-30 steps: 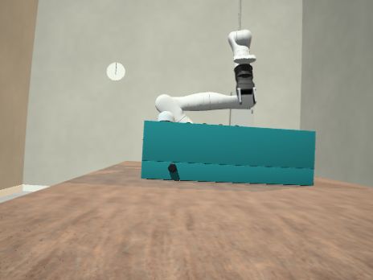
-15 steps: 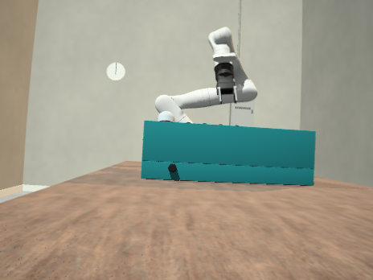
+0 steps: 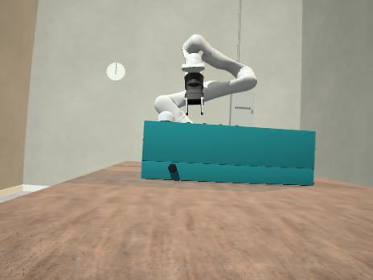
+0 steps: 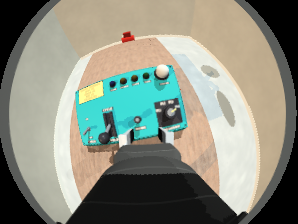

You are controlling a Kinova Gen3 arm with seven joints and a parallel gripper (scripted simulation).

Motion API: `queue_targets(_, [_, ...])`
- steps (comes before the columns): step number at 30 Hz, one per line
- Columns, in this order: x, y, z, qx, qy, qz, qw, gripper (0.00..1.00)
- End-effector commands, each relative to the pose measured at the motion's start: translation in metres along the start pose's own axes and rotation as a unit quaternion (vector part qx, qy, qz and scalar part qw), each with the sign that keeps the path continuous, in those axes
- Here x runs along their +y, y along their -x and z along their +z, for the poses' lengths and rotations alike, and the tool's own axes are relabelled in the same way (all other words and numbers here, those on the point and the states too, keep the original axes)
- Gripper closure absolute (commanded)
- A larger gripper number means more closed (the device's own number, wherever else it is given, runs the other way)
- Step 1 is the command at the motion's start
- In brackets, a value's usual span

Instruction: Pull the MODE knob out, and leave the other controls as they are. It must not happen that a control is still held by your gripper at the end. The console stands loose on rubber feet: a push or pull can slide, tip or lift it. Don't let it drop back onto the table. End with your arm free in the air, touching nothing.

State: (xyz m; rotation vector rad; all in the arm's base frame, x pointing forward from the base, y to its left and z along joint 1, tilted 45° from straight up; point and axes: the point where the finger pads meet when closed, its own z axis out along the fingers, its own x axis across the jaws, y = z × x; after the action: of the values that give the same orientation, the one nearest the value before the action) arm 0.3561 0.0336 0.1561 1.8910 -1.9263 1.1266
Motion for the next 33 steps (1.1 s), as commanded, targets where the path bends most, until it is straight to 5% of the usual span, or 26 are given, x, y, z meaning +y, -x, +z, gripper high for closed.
queue_targets(1, [0.002, -0.009, 0.003, -0.004, 0.004, 0.011, 1.000, 0.00])
queue_targets(33, [0.008, -0.024, 0.009, 0.000, 0.008, 0.011, 1.000, 0.00])
